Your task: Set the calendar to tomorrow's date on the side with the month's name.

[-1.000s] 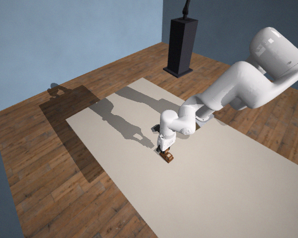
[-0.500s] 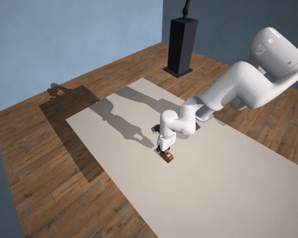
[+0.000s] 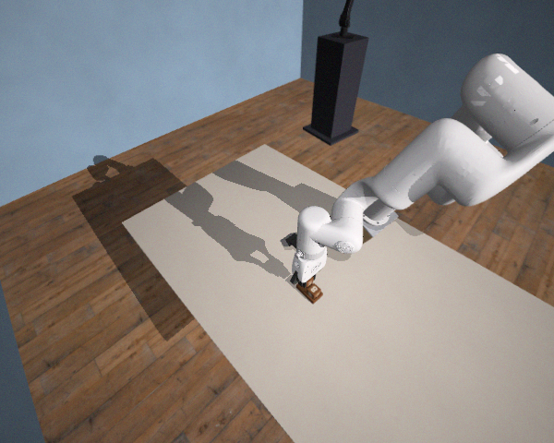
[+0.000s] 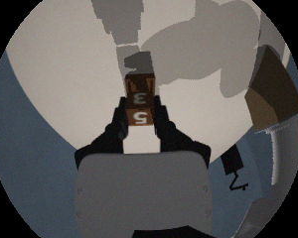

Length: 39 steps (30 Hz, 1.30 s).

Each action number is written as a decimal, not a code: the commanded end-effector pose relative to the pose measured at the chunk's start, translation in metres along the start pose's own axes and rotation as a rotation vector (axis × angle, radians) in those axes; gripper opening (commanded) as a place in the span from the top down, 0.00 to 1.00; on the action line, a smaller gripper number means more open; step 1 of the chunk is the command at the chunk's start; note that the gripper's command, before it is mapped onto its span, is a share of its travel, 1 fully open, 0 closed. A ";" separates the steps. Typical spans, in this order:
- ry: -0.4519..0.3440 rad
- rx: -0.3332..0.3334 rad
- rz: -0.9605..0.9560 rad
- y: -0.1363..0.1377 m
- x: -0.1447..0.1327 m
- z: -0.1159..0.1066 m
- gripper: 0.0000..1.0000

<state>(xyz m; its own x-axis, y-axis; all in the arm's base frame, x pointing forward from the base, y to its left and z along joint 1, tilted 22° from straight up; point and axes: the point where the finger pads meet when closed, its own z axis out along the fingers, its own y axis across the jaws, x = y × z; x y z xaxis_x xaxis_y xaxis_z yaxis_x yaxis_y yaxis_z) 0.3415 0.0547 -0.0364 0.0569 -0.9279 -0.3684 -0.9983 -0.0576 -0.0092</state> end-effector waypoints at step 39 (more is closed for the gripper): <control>0.000 0.003 0.000 -0.001 0.000 0.019 0.71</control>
<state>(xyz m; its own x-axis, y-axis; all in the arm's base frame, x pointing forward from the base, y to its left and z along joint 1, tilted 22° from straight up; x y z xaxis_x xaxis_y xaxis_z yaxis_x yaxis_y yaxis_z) 0.3414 0.0619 -0.0548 0.0570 -0.9279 -0.3684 -0.9983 -0.0575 -0.0096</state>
